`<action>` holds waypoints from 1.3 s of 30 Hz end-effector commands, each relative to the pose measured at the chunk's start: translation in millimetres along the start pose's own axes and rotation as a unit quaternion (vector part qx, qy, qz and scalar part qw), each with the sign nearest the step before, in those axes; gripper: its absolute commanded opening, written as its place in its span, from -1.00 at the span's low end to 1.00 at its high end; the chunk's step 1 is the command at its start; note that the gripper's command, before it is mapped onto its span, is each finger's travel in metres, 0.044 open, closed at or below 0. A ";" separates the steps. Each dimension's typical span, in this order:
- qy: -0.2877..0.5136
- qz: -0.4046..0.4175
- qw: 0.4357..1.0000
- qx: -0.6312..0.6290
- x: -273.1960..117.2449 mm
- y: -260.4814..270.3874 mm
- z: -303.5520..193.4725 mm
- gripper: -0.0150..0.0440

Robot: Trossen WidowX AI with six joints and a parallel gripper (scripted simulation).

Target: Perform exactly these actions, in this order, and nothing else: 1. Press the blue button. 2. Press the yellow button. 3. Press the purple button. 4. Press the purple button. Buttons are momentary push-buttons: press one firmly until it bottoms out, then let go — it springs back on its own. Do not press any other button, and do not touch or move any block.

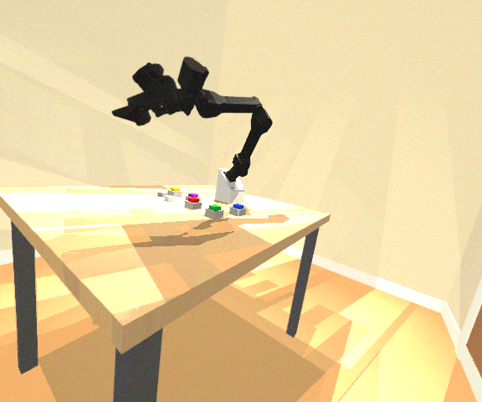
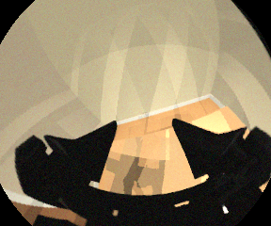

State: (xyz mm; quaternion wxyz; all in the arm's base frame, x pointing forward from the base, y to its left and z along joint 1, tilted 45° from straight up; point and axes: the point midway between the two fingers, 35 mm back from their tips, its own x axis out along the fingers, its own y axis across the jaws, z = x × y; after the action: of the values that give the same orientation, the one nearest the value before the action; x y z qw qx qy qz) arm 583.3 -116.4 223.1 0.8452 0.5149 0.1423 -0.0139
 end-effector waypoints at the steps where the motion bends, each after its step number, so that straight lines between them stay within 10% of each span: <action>1: 0.119 -0.060 0.990 -0.043 -42.3 -6.3 -64.7 0.86; 25: 0.552 -0.088 0.822 -0.105 -325.7 -23.4 -285.6 0.86; 33: 0.556 -0.087 0.820 -0.104 -329.0 -23.5 -287.4 0.86; 39: 0.556 -0.087 0.820 -0.105 -308.5 -37.3 -334.8 0.33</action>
State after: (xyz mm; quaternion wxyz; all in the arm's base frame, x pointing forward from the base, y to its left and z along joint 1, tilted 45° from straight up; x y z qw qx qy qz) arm 207.0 100.0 146.2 0.6719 0.3291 0.6276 0.2156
